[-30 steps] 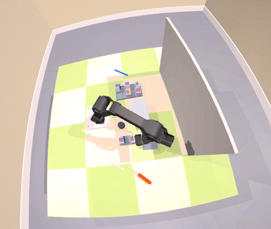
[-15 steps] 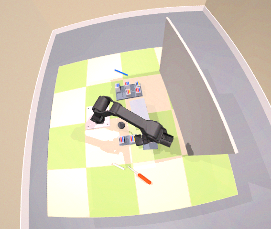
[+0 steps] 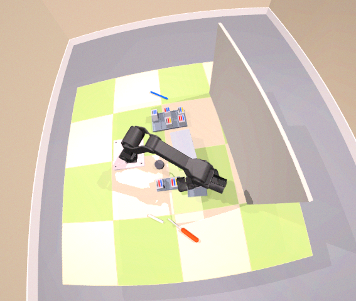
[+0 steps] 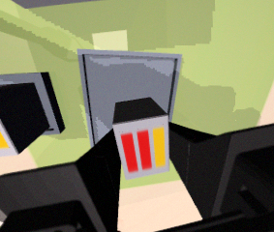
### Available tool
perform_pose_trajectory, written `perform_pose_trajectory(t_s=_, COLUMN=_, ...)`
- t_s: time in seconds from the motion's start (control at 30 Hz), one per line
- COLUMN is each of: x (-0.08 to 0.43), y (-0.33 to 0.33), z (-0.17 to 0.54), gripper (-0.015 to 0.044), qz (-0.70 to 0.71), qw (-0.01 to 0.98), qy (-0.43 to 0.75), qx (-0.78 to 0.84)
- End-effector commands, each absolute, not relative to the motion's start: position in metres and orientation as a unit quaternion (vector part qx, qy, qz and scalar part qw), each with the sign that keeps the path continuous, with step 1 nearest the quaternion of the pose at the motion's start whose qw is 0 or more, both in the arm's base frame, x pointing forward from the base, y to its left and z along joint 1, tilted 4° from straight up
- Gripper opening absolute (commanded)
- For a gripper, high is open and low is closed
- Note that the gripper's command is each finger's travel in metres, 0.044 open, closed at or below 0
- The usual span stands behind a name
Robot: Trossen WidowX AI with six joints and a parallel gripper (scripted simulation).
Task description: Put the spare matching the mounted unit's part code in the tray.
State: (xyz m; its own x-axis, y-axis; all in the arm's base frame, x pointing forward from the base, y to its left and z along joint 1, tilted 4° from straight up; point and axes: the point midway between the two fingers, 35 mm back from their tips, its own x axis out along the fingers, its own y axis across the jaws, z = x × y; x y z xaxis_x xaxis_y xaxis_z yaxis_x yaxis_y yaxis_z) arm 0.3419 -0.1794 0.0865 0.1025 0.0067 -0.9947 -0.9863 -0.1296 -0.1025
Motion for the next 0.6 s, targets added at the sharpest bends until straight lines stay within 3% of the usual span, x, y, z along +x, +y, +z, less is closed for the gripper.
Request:
perform_pose_trajectory(t_s=0.0, x=0.3409, y=-0.1785, z=0.0826, gripper=0.0000, qz=0.506, qw=0.492, qy=0.441, qx=-0.554)
perform_pose_trajectory(t_s=0.47, x=0.3397, y=-0.1771, z=0.0731, gripper=0.0000, qz=0.507, qw=0.492, qy=0.441, qx=-0.554)
perform_pose_trajectory(t_s=0.57, x=0.3407, y=-0.1780, z=0.0762, gripper=0.0079, qz=0.506, qw=0.491, qy=0.440, qx=-0.556)
